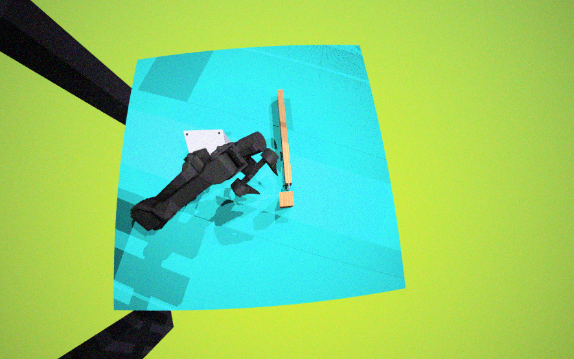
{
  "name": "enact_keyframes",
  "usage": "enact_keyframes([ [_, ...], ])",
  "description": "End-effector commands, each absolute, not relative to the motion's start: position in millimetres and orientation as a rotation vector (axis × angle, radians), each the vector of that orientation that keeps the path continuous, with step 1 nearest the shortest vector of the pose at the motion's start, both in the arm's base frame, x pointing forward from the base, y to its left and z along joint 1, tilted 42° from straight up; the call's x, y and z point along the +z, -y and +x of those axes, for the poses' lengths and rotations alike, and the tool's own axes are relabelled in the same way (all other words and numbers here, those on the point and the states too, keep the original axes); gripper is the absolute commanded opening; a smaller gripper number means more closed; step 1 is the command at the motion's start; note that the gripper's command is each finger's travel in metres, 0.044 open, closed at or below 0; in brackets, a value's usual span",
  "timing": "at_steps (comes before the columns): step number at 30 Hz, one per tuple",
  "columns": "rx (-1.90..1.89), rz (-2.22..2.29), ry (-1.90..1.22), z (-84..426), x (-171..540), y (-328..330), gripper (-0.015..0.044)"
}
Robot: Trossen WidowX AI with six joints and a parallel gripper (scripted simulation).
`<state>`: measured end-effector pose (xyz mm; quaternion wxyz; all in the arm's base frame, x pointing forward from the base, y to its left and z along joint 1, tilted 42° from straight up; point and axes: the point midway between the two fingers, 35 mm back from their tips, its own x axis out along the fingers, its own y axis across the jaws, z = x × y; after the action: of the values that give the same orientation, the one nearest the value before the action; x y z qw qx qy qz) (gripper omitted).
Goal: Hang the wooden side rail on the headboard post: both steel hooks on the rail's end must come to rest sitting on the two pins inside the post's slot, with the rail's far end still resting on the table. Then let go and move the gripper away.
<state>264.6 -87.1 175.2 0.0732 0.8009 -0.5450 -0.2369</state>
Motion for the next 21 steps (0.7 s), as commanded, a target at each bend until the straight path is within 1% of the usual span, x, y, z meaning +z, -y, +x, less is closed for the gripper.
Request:
enact_keyframes([
  [1, -0.395, 2.627, 1.916, 268.2, 171.2, 86.0, 0.044],
  [7, 0.17, 2.879, 2.255, 272.9, 165.5, 84.2, 0.044],
  [12, 0.787, 3.008, 2.473, 276.4, 160.7, 82.6, 0.044],
  [16, 1.369, 3.028, 2.571, 279.0, 157.2, 81.3, 0.044],
  [21, 1.927, 2.97, 2.583, 281.1, 154.2, 80.1, 0.044],
])
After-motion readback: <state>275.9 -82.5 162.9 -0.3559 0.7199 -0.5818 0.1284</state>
